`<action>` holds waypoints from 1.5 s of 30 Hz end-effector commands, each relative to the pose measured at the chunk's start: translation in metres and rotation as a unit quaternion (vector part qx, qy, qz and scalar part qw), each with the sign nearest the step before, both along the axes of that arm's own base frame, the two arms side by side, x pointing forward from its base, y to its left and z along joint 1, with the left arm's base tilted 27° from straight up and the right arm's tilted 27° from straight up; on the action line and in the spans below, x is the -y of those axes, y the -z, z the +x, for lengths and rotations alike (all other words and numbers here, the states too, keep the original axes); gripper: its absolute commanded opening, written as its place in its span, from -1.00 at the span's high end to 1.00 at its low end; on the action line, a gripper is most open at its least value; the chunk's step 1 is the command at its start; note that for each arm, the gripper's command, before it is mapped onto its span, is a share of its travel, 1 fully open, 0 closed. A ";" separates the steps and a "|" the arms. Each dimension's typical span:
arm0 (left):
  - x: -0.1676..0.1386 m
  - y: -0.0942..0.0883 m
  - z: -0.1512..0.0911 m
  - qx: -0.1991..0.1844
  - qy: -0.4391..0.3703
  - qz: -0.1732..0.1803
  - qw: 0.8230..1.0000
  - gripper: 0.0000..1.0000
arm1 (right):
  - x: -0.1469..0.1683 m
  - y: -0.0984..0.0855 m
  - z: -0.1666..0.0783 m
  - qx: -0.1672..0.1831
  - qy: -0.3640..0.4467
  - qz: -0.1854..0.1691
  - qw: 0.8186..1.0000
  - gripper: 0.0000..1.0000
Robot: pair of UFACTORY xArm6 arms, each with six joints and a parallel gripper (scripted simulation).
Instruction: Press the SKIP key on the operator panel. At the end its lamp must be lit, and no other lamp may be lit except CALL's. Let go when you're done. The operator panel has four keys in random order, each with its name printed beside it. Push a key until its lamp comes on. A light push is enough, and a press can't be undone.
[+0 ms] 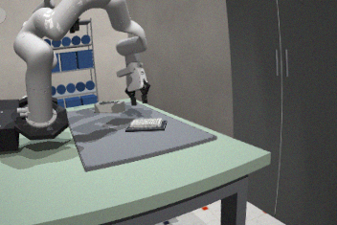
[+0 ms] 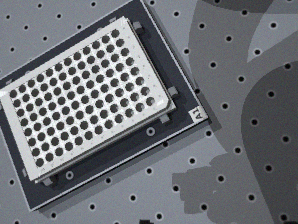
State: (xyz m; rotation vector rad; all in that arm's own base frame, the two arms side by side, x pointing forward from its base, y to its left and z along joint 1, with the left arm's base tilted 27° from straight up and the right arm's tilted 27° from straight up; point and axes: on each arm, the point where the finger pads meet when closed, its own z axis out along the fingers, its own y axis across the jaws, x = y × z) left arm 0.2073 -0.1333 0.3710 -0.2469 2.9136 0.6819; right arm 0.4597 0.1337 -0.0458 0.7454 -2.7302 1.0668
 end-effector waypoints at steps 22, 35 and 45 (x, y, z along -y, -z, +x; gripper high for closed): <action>0.001 -0.001 0.000 0.001 0.000 -0.001 1.000 -1.00 | -0.071 0.020 -0.006 0.218 0.243 0.057 0.944 1.00; 0.001 -0.001 0.000 0.001 0.000 -0.001 1.000 -1.00 | -0.104 0.032 -0.014 0.308 0.361 0.082 0.876 1.00; 0.001 -0.001 0.000 0.001 0.000 -0.001 1.000 -1.00 | -0.124 0.039 -0.019 0.361 0.434 0.096 0.820 1.00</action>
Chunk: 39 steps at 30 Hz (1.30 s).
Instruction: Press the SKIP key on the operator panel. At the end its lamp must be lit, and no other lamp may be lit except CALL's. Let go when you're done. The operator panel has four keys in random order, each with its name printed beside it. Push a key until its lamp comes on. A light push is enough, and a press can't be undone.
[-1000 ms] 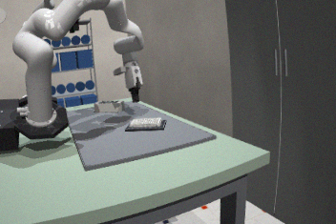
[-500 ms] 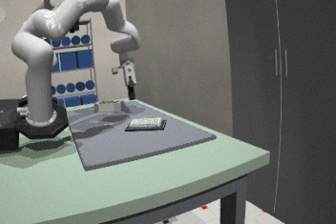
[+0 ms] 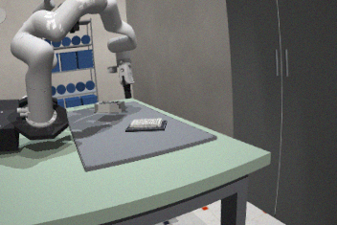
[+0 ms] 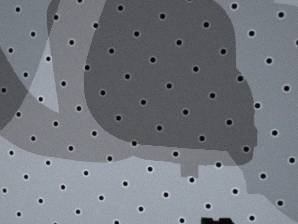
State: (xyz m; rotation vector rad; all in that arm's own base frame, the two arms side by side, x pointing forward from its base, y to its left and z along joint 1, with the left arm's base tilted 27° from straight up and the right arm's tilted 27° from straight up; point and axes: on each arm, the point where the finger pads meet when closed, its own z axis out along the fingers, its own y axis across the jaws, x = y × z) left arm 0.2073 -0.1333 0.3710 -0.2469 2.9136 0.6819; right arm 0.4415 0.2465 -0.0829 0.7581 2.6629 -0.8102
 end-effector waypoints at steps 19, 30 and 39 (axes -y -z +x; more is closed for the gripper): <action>0.001 -0.001 0.000 0.001 0.000 -0.001 1.000 -1.00 | -0.056 0.018 -0.018 0.157 0.219 0.050 0.962 1.00; 0.001 -0.001 0.000 0.001 0.000 -0.001 1.000 -1.00 | -0.084 0.028 -0.031 0.228 0.335 0.075 0.911 1.00; 0.001 -0.001 0.000 0.001 0.000 -0.001 1.000 -1.00 | -0.107 0.037 -0.043 0.275 0.416 0.092 0.862 1.00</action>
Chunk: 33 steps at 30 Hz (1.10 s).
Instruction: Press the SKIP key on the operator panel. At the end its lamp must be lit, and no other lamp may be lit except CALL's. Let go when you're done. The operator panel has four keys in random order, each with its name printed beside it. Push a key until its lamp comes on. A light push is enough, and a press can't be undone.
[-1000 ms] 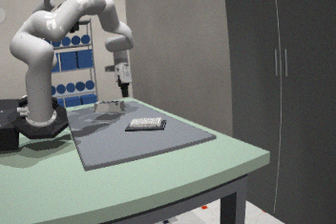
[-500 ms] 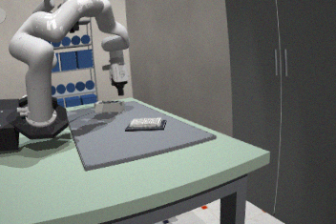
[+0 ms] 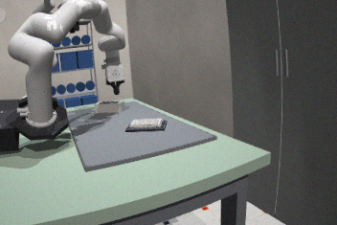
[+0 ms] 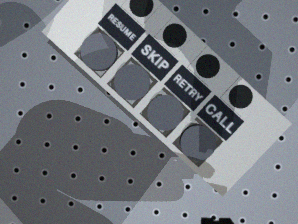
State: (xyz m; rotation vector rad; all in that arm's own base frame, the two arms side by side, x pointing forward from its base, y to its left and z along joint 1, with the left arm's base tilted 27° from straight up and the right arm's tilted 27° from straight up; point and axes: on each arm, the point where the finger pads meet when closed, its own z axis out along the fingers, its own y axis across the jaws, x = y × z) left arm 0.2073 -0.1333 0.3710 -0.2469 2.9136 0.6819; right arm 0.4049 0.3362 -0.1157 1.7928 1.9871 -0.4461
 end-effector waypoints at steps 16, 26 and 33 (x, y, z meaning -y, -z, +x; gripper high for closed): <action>0.001 -0.001 0.000 0.001 0.000 -0.001 1.000 -1.00 | -0.054 0.019 -0.031 0.132 0.231 0.051 0.963 1.00; 0.001 -0.001 0.000 0.001 0.000 -0.001 1.000 -1.00 | -0.069 0.024 -0.041 0.171 0.310 0.068 0.933 1.00; 0.001 -0.001 0.000 0.001 0.000 -0.001 1.000 -1.00 | -0.066 0.029 -0.040 0.171 0.310 0.068 0.933 1.00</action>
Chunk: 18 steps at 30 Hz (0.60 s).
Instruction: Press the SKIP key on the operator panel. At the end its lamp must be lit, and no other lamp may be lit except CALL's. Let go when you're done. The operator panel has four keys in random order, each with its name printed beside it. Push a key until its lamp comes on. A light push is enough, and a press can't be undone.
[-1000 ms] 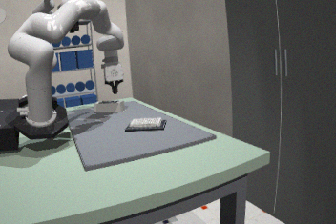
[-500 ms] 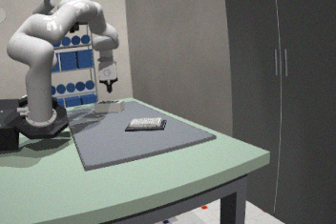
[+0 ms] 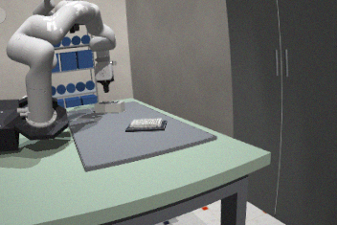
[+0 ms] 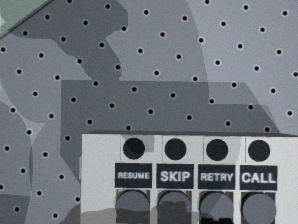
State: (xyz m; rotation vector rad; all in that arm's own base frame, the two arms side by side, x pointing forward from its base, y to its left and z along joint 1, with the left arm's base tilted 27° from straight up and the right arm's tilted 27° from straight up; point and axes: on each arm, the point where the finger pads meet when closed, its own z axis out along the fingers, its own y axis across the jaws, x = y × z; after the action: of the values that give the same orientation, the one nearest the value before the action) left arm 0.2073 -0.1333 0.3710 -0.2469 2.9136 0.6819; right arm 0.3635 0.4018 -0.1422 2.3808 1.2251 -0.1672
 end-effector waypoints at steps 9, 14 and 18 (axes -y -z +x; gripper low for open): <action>0.001 -0.001 0.000 0.001 0.000 -0.001 1.000 -1.00 | 0.006 0.016 0.002 0.004 0.003 0.002 1.000 1.00; 0.001 -0.001 0.000 0.001 0.000 -0.001 1.000 -1.00 | 0.008 0.020 0.003 0.004 0.003 0.002 1.000 1.00; 0.001 -0.001 0.000 0.001 0.000 -0.001 1.000 -1.00 | 0.010 0.025 0.003 0.004 0.003 0.002 1.000 1.00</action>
State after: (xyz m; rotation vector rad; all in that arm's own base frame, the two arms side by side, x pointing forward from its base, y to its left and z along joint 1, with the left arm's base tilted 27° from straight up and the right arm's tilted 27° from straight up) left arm 0.2073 -0.1333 0.3710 -0.2469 2.9136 0.6819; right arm 0.3654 0.3912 -0.1643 2.3838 1.2145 -0.1633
